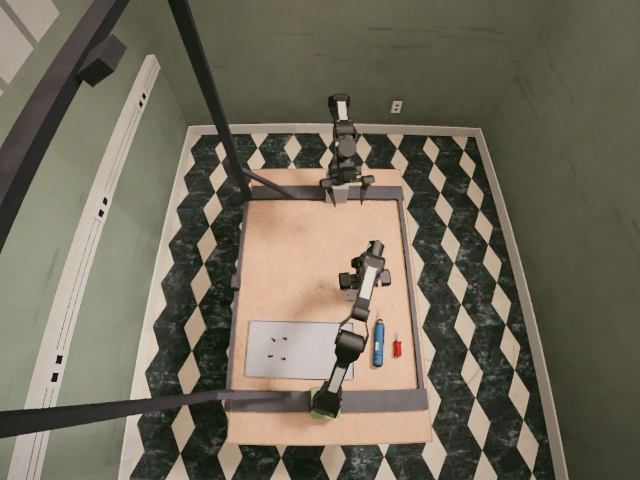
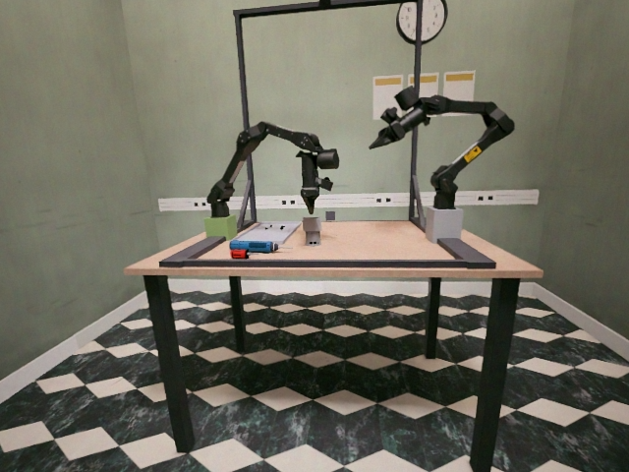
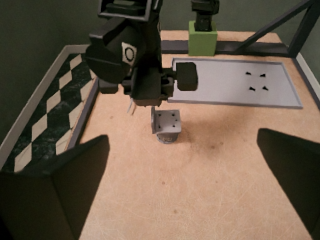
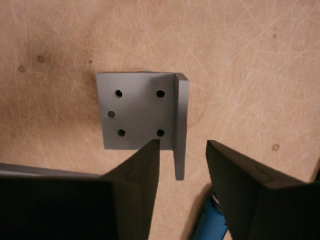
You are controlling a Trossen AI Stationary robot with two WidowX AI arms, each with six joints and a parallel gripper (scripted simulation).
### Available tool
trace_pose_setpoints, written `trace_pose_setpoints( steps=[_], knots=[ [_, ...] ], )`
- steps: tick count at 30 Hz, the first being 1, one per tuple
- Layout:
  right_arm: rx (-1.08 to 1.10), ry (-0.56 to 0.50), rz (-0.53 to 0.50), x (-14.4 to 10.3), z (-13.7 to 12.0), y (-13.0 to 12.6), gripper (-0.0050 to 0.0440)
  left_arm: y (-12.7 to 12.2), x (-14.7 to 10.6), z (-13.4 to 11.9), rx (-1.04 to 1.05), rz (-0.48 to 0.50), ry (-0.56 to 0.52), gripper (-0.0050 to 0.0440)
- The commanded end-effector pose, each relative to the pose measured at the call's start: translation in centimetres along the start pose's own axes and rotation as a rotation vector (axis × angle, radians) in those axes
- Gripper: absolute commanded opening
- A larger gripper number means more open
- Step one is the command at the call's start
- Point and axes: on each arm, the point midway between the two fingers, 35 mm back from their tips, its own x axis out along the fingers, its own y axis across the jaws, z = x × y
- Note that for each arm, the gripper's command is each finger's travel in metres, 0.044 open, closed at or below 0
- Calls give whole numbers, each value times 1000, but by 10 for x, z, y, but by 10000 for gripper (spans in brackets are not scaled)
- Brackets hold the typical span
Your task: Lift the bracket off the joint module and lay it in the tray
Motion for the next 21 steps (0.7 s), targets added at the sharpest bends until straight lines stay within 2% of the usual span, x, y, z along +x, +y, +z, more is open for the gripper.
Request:
trace_pose_setpoints(
  steps=[1, 13, 21],
  knots=[
    [-8, -6, -5, 1, 4, -3, 130, 0, -3, 4, -3, 0, -13, 440],
    [-6, 2, -1, 36, 1, -2, 130, 0, -3, 4, -3, 0, -13, 440],
    [-6, 2, -1, 46, 1, -2, 130, 0, -3, 4, -3, 0, -13, 440]
  ],
)
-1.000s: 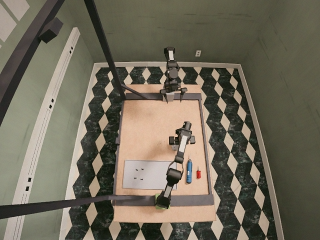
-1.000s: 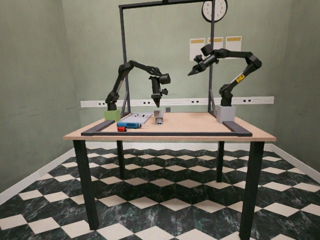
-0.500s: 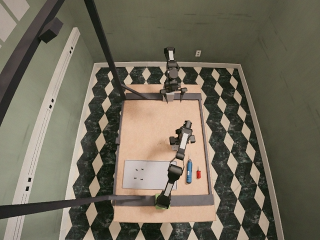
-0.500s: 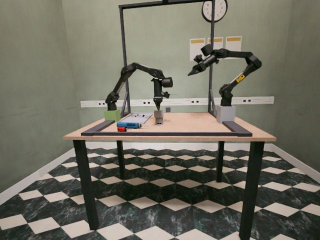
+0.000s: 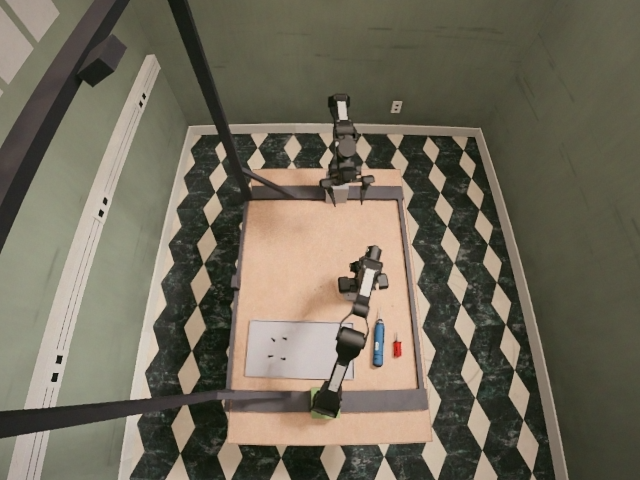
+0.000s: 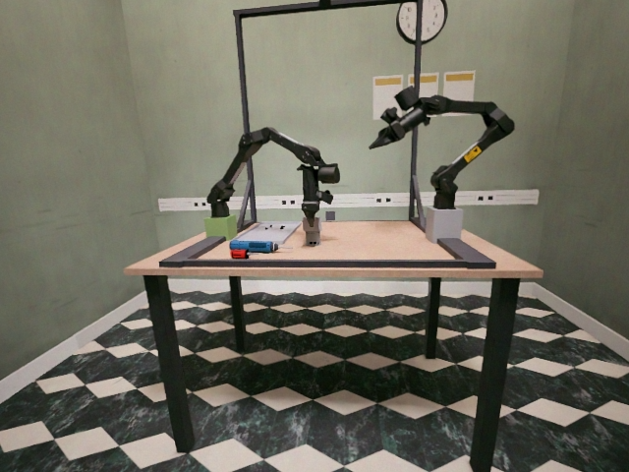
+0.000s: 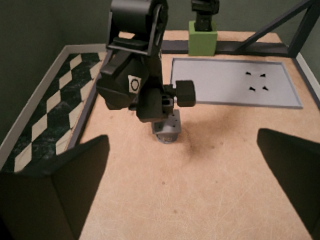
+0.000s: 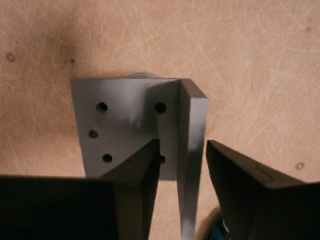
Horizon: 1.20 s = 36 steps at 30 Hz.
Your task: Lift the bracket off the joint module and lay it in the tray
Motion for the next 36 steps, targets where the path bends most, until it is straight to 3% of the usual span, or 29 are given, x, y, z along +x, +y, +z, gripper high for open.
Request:
trace_pose_setpoints(
  steps=[1, 19, 36],
  knots=[
    [-2, -13, -8, 1, 2, -2, 130, 0, -3, 4, -3, 0, -13, 440],
    [-2, -42, -19, -12, 3, -2, 11, 0, -3, 4, -3, 0, -13, 440],
    [-1, -41, -19, -11, 8, -4, -4, 0, -3, 4, -3, 0, -13, 440]
  ],
)
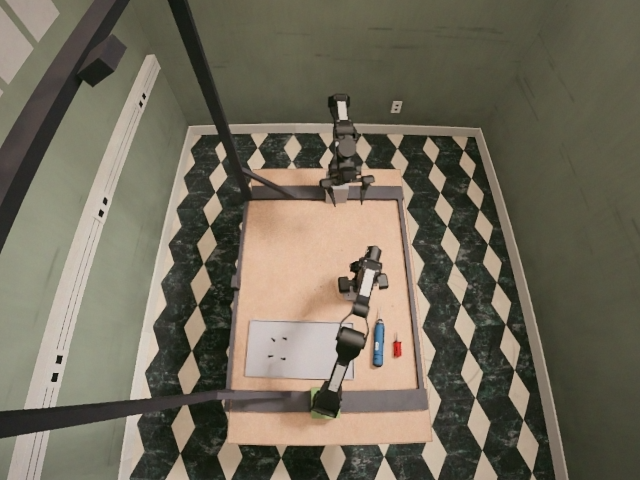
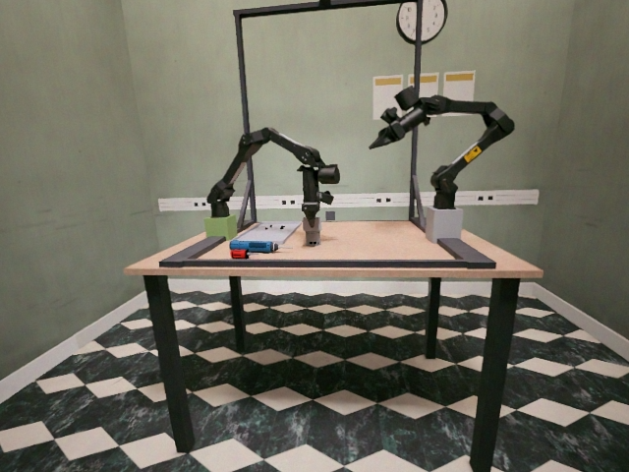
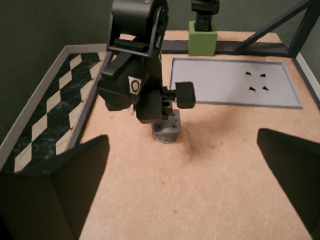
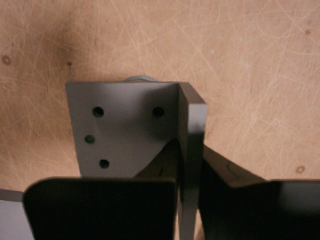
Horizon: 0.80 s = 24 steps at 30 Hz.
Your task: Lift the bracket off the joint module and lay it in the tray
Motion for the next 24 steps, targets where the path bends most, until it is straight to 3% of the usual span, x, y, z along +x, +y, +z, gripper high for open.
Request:
trace_pose_setpoints(
  steps=[1, 5, 11, 24],
  knots=[
    [-1, -28, -12, -14, 7, -3, -4, 0, -3, 4, -3, 0, -13, 440],
    [-1, -22, -9, -19, 9, -4, -20, 0, -3, 4, -3, 0, -13, 440],
    [-1, -53, -23, -49, 11, -5, -50, 0, -3, 4, -3, 0, -13, 440],
    [-1, -36, -15, -46, 1, -1, -50, 0, -3, 4, -3, 0, -13, 440]
  ],
)
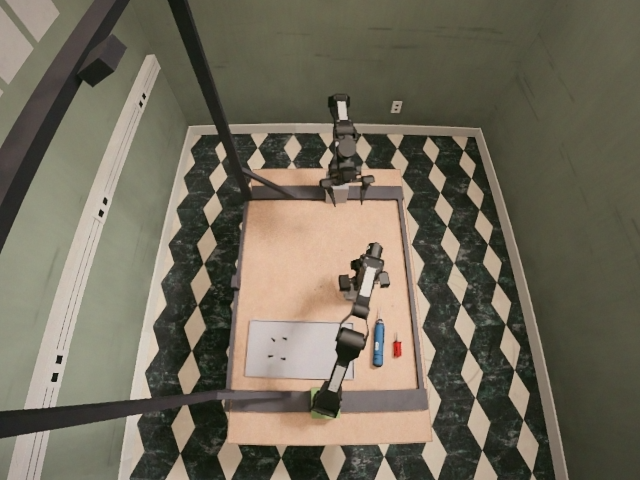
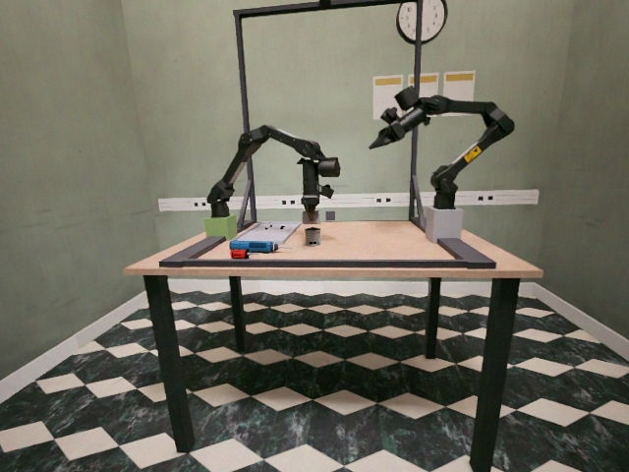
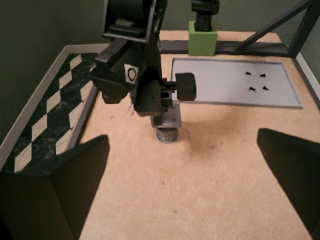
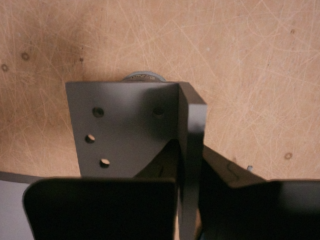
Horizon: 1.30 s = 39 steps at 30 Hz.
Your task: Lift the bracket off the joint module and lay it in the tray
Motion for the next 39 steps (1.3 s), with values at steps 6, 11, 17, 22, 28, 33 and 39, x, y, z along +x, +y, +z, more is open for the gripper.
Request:
trace_pose_setpoints(
  steps=[6, 11, 17, 22, 28, 33, 39],
  knots=[
    [-1, -56, -24, -24, 3, -1, -50, 0, -3, 4, -3, 0, -13, 440],
    [-1, -67, -29, -30, 6, -3, -50, 0, -3, 4, -3, 0, -13, 440],
    [-2, -56, -24, -35, 3, 0, -50, 0, -3, 4, -3, 0, -13, 440],
    [0, -51, -21, -32, -1, 14, -50, 0, -3, 4, -3, 0, -13, 440],
    [0, -52, -22, -28, -15, 51, -50, 0, -3, 4, -3, 0, -13, 440],
    [0, -59, -20, -22, -43, 97, -50, -6, 8, 15, 6, -16, -24, 440],
    [0, -57, -12, -12, -75, 132, -50, -21, 45, 29, 32, -55, -26, 440]
  ],
)
